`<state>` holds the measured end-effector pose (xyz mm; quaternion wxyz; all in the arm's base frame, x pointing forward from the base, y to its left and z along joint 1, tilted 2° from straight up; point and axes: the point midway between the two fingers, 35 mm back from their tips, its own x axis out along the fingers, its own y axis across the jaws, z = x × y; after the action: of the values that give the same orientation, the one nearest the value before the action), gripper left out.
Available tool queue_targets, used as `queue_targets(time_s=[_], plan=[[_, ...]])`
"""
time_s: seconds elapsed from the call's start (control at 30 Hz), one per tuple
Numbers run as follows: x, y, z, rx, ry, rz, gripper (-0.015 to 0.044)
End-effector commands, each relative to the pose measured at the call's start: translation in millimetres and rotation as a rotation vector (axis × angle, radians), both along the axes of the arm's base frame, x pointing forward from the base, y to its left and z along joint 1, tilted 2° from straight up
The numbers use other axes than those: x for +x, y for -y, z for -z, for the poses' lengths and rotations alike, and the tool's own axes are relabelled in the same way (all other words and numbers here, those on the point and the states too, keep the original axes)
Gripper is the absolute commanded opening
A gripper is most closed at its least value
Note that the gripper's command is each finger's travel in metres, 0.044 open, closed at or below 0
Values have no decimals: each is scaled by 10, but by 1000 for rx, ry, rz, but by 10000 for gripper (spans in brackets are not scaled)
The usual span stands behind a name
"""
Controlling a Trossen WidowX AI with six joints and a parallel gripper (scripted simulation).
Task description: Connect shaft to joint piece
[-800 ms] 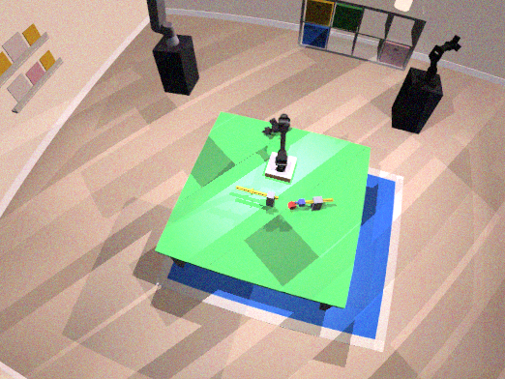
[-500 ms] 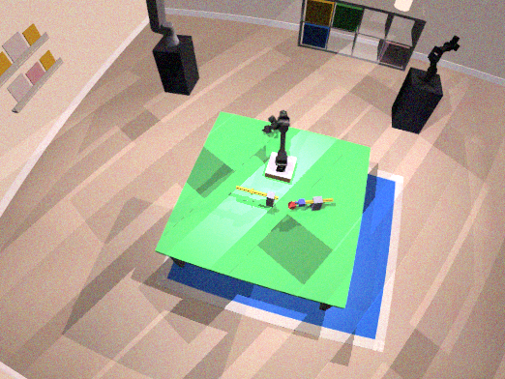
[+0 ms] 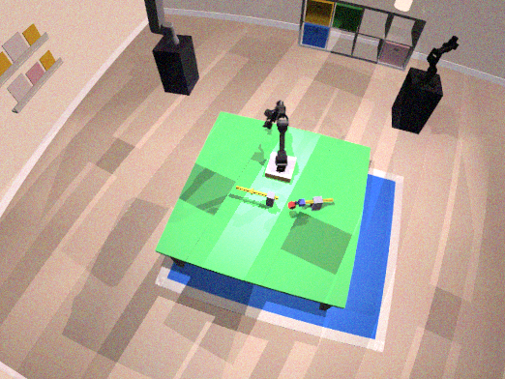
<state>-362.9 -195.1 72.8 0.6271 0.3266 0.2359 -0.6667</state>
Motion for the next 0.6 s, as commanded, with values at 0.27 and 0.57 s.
queue_targets(time_s=[0.27,0.57], plan=[[11,38,-475,129,-186,-300,440],[128,19,-892,212,-311,-562,440]])
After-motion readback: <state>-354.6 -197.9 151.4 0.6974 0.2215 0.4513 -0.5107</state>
